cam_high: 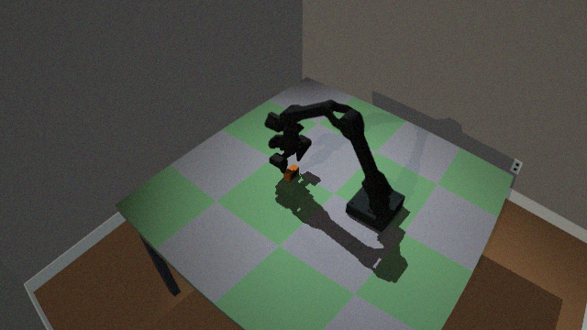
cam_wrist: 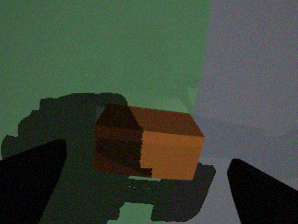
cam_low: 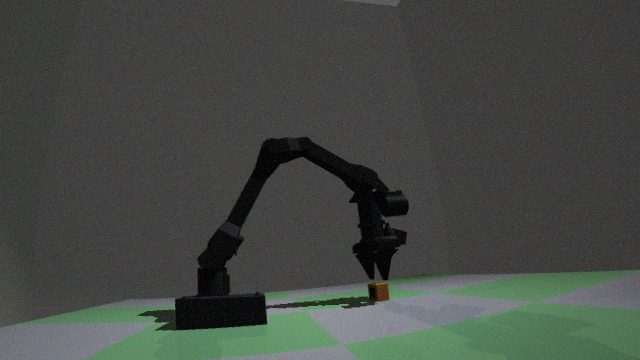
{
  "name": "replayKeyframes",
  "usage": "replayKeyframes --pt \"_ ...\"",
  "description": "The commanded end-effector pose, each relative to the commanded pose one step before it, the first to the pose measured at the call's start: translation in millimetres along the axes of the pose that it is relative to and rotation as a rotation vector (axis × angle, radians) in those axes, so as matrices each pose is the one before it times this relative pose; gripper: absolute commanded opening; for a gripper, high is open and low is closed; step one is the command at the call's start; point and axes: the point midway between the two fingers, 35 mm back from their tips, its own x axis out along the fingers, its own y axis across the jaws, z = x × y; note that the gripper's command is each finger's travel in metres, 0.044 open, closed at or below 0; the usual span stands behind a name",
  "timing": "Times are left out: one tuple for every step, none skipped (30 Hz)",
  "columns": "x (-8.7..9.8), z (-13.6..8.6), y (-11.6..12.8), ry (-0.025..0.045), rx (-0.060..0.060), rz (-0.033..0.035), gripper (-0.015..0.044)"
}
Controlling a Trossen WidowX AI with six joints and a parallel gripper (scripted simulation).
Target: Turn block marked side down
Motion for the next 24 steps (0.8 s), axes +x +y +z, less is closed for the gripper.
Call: replayKeyframes --pt "11.07 -2.18 0.54 0.01581 0.0021 0.00300 0.0440" --pt "1.64 -0.02 0.00 0.00001 0.0000 0.00001 0.0440" --pt "1.64 -0.03 0.00 0.00001 0.0000 0.00001 0.0440" --pt "1.64 -0.03 0.00 0.00001 0.0000 0.00001 0.0440" --pt "1.64 -0.04 0.00 0.00001 0.0000 0.00001 0.0440" --pt "1.63 -0.05 0.00 0.00001 0.0000 0.00001 0.0440" --pt "1.63 -0.06 0.00 0.00001 0.0000 0.00001 0.0440" --pt "1.63 -0.07 0.00 0.00001 0.0000 0.00001 0.0440" --pt "1.63 -0.08 0.00 0.00001 0.0000 0.00001 0.0440" --pt "1.33 -0.07 0.00 0.00001 0.0000 0.00001 0.0440" --pt "0.80 -0.04 0.00 0.00001 0.0000 0.00000 0.0440" --pt "0.27 -0.01 0.00 0.00000 0.0000 0.00000 0.0440" --pt "0.00 0.00 0.00 0.00000 0.0000 0.00000 0.0414" --pt "0.00 0.00 0.00 0.00000 0.0000 0.00000 0.0387" --pt "0.00 0.00 0.00 0.00000 0.0000 0.00000 0.0361" --pt "0.00 0.00 0.00 0.00000 0.0000 0.00000 0.0335" --pt "0.00 0.00 0.00 0.00000 0.0000 0.00000 0.0309" --pt "0.00 0.00 0.00 0.00000 0.0000 0.00000 0.0302" --pt "0.00 0.00 0.00 0.00000 0.0000 0.00000 0.0295" --pt "0.00 0.00 0.00 0.00000 0.0000 0.00000 0.0289" --pt "0.00 0.00 0.00 0.00000 0.0000 0.00000 0.0282" --pt "0.00 0.00 0.00 0.00000 0.0000 0.00000 0.0275" --pt "0.00 0.00 0.00 0.00000 0.0000 0.00000 0.0269" --pt "0.00 0.00 0.00 0.00000 0.0000 0.00000 0.0262"
